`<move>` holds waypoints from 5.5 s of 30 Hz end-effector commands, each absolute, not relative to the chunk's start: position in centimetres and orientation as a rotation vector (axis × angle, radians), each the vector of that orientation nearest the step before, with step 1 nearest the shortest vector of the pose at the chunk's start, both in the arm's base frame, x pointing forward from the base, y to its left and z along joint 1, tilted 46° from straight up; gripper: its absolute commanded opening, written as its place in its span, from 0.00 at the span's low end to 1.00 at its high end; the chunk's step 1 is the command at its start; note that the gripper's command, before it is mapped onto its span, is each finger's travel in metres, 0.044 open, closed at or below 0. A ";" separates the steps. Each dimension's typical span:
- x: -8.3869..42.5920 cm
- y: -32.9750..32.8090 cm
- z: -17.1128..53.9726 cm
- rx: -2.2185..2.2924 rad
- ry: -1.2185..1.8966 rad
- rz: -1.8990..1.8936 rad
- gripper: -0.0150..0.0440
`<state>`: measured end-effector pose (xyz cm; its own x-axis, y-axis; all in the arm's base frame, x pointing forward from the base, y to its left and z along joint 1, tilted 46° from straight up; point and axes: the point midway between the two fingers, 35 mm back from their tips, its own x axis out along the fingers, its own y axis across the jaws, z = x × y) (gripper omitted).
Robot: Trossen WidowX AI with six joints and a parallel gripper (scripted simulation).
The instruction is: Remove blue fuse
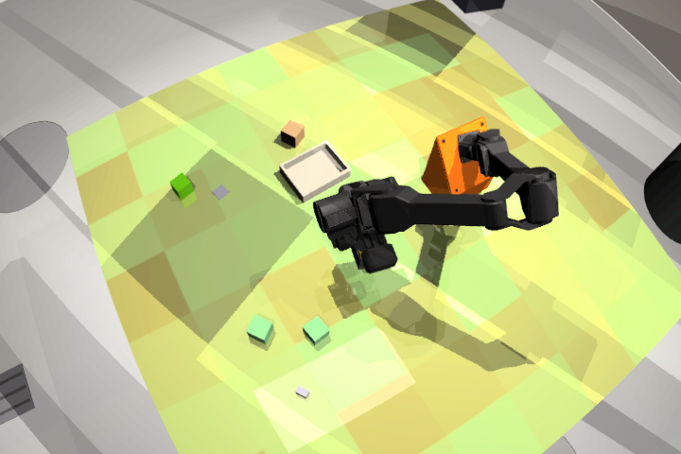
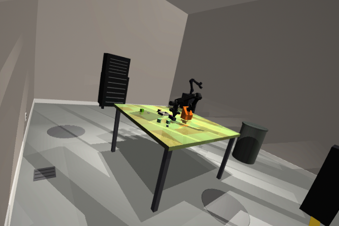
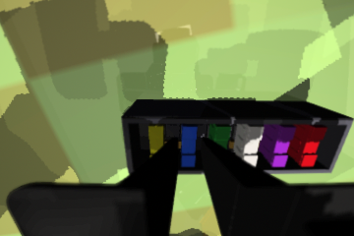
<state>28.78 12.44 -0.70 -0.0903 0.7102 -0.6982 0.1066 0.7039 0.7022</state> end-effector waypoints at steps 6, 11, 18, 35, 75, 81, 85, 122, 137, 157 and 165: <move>28.8 12.5 -0.7 0.679 1.607 0.575 0.32; 28.8 12.5 -0.7 0.679 1.607 0.575 0.27; 28.8 12.4 -0.6 0.679 1.607 0.575 0.25; 28.9 11.8 -0.1 0.679 1.608 0.574 0.25; 29.1 10.4 1.3 0.682 1.608 0.573 0.25; 29.1 10.2 1.5 0.682 1.608 0.574 0.25; 29.1 10.0 1.6 0.682 1.608 0.574 0.25; 30.9 5.3 0.9 0.674 1.606 0.559 0.25; 32.4 -0.9 -5.0 0.666 1.606 0.547 0.25; 31.3 -7.3 -12.1 0.672 1.606 0.565 0.25; 31.2 -6.8 -12.6 0.672 1.606 0.565 0.25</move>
